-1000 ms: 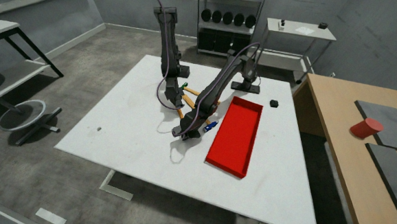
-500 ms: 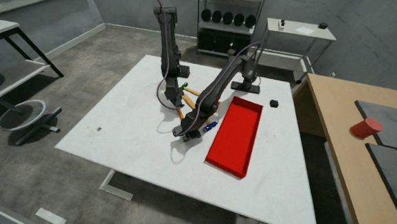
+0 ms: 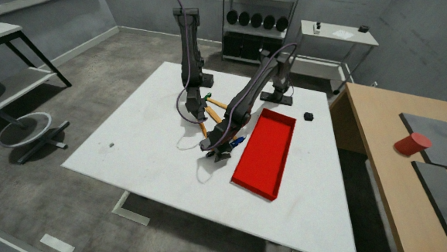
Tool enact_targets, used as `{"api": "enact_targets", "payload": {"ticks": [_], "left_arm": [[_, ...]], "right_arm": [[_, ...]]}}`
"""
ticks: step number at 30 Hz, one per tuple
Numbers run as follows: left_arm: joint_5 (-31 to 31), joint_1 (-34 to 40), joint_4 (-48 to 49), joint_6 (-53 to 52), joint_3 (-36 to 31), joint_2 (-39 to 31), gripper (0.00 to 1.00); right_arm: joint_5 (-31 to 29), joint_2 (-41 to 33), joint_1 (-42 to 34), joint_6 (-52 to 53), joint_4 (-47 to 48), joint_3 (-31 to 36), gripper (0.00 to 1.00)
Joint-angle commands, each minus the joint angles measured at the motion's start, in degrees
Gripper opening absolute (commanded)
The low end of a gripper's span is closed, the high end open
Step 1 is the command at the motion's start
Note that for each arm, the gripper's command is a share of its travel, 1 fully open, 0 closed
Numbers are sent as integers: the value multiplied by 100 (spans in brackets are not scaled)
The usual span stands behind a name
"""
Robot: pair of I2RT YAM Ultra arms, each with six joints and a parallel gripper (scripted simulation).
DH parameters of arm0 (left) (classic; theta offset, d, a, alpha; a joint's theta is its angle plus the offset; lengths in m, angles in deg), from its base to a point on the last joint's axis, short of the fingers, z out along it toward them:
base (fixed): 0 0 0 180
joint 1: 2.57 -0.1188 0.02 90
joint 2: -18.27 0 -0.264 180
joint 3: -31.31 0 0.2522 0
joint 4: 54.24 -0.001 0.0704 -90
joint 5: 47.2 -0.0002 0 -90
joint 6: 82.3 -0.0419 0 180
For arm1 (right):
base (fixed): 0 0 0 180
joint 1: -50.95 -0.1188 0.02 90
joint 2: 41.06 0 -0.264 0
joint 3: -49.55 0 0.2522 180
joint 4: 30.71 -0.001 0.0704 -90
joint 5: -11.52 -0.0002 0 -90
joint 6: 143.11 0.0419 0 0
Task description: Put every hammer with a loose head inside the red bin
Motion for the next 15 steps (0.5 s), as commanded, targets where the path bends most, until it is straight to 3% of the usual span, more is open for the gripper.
{"api": "enact_targets", "payload": {"ticks": [1,10,15], "left_arm": [[-112,-110,-306,-102,-85,-552,100],[-15,-1,-200,-101,173,-453,100],[241,-5,171,-224,-294,-688,100]], "right_arm": [[-64,3,-5,-10,-86,-2,17],[-64,3,-5,-10,-86,-2,17],[-64,3,-5,-10,-86,-2,17]]}}
